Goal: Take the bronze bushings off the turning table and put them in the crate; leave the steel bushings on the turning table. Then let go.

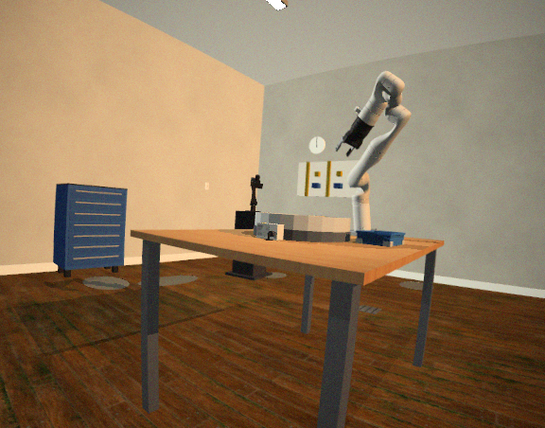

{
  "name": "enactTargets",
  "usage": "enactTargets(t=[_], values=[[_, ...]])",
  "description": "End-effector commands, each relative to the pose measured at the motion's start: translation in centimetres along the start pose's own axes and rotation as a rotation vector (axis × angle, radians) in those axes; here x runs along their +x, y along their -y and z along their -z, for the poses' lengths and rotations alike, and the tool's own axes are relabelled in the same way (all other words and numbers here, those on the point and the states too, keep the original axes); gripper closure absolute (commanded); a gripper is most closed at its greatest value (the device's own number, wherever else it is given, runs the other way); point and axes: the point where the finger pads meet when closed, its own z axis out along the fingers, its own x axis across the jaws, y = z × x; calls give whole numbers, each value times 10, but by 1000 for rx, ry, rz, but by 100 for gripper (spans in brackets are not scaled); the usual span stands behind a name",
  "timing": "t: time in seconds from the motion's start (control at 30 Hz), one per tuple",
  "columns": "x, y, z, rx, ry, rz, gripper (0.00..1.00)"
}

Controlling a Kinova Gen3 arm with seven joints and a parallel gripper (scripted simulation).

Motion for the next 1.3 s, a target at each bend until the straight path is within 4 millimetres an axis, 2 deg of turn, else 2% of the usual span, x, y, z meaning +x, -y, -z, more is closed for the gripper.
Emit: enactTargets(t=[0.0, 0.27, 0.43, 0.83, 1.0, 1.27], values=[[-1, 7, 4, -29, -11, 0, 0], [-1, 7, 4, -29, -11, 0, 0], [1, 8, 4, -251, -114, 1, 0], [1, 8, 4, -251, -114, 1, 0], [3, 9, 5, -474, -216, 3, 0], [3, 9, 5, -474, -216, 3, 0]])
